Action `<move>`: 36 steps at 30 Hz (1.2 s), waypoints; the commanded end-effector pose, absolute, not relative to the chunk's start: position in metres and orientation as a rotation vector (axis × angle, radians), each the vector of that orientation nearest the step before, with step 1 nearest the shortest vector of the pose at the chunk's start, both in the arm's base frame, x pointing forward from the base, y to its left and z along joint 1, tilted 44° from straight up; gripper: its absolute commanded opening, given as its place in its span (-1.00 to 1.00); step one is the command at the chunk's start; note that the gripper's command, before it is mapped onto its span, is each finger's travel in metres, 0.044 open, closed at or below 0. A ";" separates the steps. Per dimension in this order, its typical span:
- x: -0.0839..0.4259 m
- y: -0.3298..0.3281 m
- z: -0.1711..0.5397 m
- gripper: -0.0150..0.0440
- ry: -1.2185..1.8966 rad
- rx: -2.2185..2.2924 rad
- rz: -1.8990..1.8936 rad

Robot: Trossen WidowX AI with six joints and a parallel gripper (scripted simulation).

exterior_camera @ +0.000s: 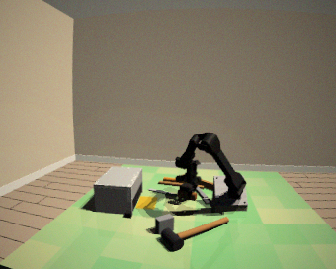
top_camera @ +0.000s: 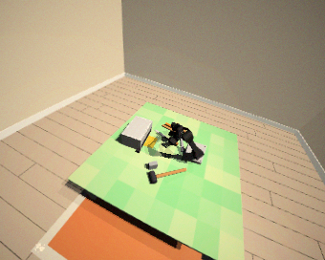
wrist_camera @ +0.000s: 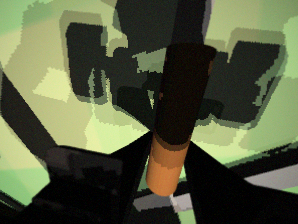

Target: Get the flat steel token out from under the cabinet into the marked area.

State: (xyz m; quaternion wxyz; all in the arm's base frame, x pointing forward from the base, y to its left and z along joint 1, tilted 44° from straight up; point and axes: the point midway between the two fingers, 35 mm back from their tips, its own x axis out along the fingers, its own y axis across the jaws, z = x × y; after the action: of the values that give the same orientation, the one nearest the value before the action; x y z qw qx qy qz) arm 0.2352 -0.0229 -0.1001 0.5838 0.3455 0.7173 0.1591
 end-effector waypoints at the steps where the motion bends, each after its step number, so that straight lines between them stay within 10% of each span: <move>1: 0.236 -0.024 -0.100 -0.49 1.682 0.830 0.339; 36: 0.244 -0.005 -0.083 -0.49 1.723 0.938 0.219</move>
State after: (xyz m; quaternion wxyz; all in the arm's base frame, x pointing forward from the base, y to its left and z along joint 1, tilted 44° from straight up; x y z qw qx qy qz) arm 0.2421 -0.0078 -0.0864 0.5504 0.3933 0.7307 0.0922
